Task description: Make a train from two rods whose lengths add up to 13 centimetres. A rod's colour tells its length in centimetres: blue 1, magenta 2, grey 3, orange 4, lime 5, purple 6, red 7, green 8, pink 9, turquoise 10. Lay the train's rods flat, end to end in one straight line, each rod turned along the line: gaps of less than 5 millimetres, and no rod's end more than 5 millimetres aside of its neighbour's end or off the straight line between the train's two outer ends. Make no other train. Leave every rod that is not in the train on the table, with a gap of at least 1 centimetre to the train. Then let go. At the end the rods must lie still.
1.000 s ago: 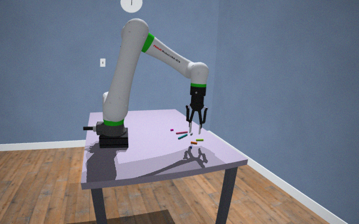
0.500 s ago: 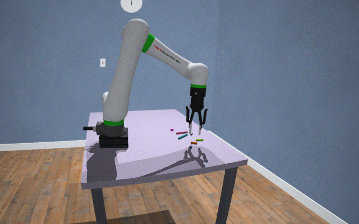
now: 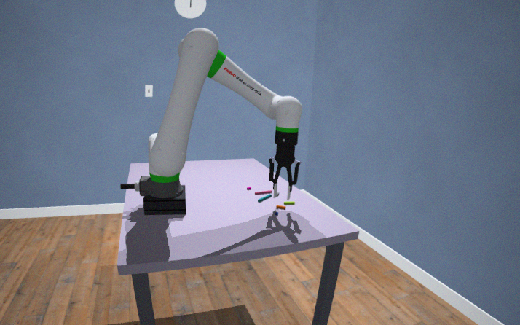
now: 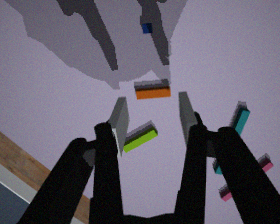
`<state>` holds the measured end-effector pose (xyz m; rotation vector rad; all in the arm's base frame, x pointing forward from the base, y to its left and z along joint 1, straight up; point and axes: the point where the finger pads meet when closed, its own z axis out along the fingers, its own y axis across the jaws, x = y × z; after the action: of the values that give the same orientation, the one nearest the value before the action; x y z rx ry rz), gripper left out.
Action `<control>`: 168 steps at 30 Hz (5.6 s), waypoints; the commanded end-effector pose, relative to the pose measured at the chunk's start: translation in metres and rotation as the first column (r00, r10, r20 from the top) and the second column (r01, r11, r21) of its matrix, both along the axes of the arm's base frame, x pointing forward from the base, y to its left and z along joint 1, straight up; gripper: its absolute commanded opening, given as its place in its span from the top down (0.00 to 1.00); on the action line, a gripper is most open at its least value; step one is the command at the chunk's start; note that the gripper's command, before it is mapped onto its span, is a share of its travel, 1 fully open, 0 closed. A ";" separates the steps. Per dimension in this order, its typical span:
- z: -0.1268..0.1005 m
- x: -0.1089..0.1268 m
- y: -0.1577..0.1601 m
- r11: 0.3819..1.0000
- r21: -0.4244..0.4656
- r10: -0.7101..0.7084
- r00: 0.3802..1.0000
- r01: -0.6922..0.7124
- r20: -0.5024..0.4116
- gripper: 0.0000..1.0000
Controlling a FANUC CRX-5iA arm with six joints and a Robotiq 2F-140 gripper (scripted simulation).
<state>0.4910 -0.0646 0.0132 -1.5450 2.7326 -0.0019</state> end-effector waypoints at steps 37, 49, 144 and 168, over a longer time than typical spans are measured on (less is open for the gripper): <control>-0.028 0.000 0.000 1.000 0.000 0.000 1.000 0.000 0.001 0.65; -0.028 0.000 0.000 1.000 0.000 0.000 1.000 0.000 0.001 0.65; -0.046 0.001 0.000 1.000 0.000 0.000 1.000 0.000 0.001 0.77; -0.046 0.001 0.000 1.000 0.000 0.000 1.000 0.000 0.001 0.77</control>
<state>0.4914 -0.0642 -0.0328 -1.5450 2.7324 -0.0023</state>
